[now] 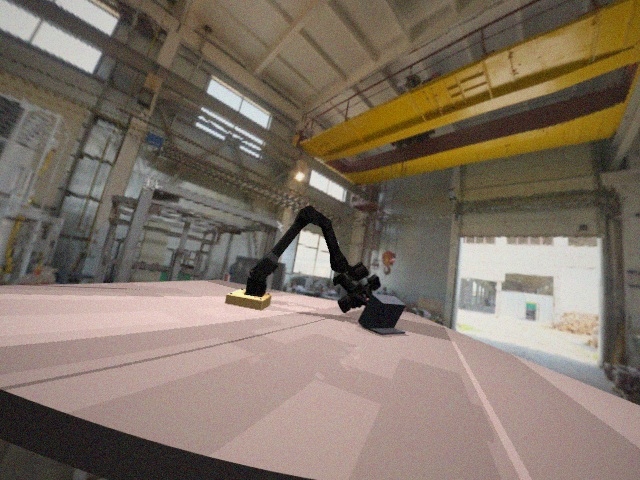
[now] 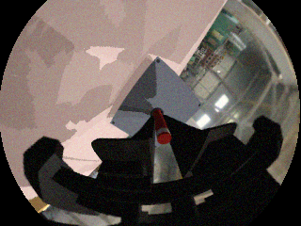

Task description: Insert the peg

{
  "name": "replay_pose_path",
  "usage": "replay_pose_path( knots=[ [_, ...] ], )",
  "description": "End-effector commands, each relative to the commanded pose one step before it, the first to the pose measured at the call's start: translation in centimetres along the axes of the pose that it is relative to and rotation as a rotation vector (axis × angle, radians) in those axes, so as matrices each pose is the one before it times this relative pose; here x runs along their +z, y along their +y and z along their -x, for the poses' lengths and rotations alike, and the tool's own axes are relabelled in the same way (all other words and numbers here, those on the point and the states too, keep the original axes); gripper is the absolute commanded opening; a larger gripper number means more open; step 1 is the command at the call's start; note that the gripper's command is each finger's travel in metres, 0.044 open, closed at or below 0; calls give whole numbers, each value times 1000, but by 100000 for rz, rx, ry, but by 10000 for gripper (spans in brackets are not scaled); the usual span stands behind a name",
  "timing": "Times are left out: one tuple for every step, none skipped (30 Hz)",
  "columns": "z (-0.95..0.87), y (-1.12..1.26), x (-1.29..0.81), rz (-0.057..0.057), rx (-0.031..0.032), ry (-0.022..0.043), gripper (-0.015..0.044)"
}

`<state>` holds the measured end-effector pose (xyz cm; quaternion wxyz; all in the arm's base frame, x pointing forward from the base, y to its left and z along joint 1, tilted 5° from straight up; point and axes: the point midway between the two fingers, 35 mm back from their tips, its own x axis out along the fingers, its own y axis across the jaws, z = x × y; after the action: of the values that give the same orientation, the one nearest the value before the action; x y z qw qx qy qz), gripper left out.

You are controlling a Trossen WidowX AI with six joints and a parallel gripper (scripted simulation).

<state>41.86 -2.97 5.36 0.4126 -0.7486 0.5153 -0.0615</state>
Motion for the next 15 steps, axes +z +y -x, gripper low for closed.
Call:
replay_pose_path(
  knots=[
    [9,-3,-3,-38,-3,-1,79],
    [0,0,0,0,0,0,105],
    [0,0,0,0,0,0,131],
    [0,0,0,0,0,0,157],
    [0,0,0,0,0,0,184],
    [0,0,0,0,0,0,210],
    [0,0,0,0,0,0,236],
    [0,0,0,0,0,0,262],
    [0,0,0,0,0,0,289],
    [0,0,0,0,0,0,315],
    [18,1,6,0,14,-13,341],
    [36,2,12,0,27,-25,367],
    [54,3,18,0,40,-37,394],
    [72,4,24,0,53,-48,420],
    [89,6,29,0,65,-59,440]
  ],
)
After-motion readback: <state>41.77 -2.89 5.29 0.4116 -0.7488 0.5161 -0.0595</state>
